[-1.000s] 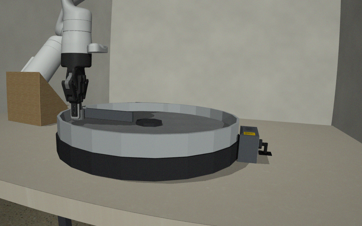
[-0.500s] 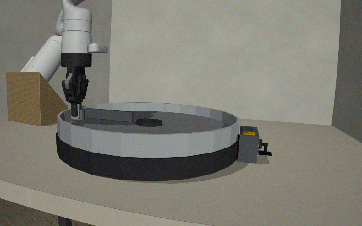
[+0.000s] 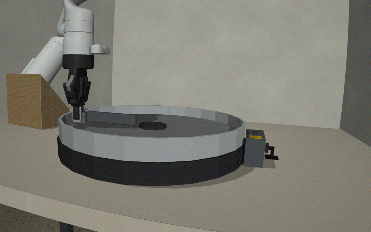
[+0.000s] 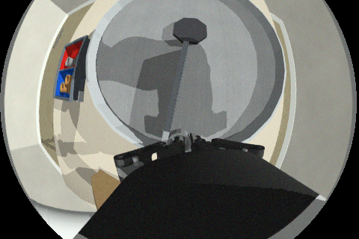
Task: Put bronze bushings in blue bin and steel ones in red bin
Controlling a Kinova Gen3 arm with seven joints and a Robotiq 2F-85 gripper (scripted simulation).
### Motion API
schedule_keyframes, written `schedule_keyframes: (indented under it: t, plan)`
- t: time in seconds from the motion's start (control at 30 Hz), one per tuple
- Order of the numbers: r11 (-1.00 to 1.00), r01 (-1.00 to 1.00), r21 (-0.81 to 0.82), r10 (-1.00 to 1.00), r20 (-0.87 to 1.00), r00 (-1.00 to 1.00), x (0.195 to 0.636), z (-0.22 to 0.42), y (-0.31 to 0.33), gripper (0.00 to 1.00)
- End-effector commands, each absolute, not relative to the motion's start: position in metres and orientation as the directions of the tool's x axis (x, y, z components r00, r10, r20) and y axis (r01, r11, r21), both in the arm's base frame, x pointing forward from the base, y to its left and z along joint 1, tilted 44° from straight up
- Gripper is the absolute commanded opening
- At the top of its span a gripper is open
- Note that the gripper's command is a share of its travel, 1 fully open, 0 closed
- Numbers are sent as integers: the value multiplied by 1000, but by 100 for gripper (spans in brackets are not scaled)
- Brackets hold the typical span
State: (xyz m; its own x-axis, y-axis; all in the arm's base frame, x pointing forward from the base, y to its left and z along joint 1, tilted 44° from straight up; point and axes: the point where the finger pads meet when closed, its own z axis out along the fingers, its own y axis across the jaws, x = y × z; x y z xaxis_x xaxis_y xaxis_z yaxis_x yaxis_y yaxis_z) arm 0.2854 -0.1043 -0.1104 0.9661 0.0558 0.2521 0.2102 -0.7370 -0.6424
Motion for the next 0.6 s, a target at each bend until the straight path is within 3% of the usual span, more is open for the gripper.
schedule_keyframes:
  t: [0.0,0.57]
  plan:
    - [-738,210,-641,55,253,966,286,-110,-105,0]
    - [-737,210,-642,55,252,966,285,-107,-108,0]
